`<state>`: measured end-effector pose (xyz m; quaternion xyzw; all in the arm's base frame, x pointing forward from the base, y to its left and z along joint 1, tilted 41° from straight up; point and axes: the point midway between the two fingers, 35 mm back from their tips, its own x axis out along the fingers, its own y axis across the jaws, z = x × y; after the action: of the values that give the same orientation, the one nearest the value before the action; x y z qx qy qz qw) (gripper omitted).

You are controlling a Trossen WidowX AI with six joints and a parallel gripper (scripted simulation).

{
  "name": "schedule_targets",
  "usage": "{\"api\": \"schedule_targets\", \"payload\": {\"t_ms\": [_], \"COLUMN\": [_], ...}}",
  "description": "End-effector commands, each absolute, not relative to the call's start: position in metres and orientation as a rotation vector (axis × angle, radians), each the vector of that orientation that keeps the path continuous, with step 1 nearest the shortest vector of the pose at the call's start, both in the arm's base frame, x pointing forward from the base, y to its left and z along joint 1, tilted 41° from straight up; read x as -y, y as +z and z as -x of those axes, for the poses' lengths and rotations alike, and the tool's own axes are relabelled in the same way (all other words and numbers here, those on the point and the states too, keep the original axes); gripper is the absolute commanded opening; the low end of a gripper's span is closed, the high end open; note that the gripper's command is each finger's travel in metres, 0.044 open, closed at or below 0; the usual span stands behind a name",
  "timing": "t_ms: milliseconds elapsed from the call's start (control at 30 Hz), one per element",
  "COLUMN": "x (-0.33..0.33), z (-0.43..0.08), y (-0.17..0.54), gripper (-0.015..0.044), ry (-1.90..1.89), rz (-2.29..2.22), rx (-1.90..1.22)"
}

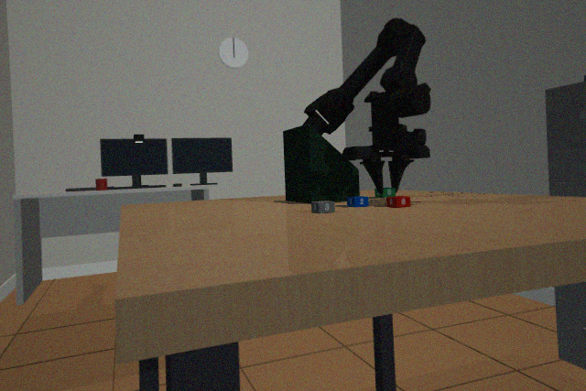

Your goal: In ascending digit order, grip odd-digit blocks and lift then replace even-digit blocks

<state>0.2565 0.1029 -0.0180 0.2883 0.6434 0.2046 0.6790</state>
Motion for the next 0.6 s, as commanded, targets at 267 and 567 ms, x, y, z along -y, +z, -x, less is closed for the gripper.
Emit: {"api": "schedule_targets", "payload": {"t_ms": [267,567], "x": [-0.1029,-0.1097], "z": [-0.2563,-0.2572], "y": [-0.0171,-0.025], "gripper": [0.012,0.012], "ry": [0.466,0.466], "rz": [-0.644,-0.644], "rx": [-1.444,-1.444]}}
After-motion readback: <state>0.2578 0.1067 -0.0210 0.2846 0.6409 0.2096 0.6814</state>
